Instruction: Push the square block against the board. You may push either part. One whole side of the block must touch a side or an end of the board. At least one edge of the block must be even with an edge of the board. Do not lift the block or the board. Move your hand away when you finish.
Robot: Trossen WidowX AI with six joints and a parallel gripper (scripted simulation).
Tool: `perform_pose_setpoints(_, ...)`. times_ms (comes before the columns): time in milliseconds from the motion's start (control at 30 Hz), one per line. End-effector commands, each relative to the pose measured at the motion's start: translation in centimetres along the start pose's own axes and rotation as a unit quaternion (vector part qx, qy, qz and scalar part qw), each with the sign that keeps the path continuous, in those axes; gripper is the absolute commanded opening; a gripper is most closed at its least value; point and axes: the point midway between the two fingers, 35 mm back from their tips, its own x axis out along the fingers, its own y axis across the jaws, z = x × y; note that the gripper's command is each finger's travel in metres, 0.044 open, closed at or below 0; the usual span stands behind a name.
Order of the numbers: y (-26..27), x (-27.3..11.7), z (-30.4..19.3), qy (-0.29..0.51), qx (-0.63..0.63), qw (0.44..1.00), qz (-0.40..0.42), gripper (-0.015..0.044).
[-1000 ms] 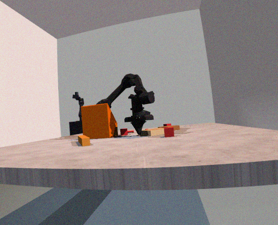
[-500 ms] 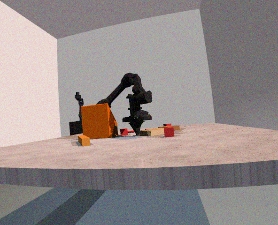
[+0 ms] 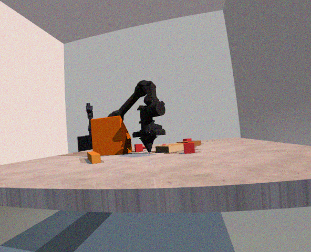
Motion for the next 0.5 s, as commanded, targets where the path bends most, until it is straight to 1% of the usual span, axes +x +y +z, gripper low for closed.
perform_pose_setpoints(0, 0.1, 0.1, -0.8, 0.001, 0.000, 1.000, 0.001, 0.0000)
perform_pose_setpoints(67, 0.0, -0.3, -0.3, 0.000, 0.001, 1.000, 0.000, 0.0000)
perform_pose_setpoints(200, 0.0, -5.1, -0.3, 0.002, 0.000, 1.000, 0.001, 0.0000)
perform_pose_setpoints(467, -0.3, -5.5, -0.2, 0.002, 0.012, 1.000, 0.001, 0.0000)
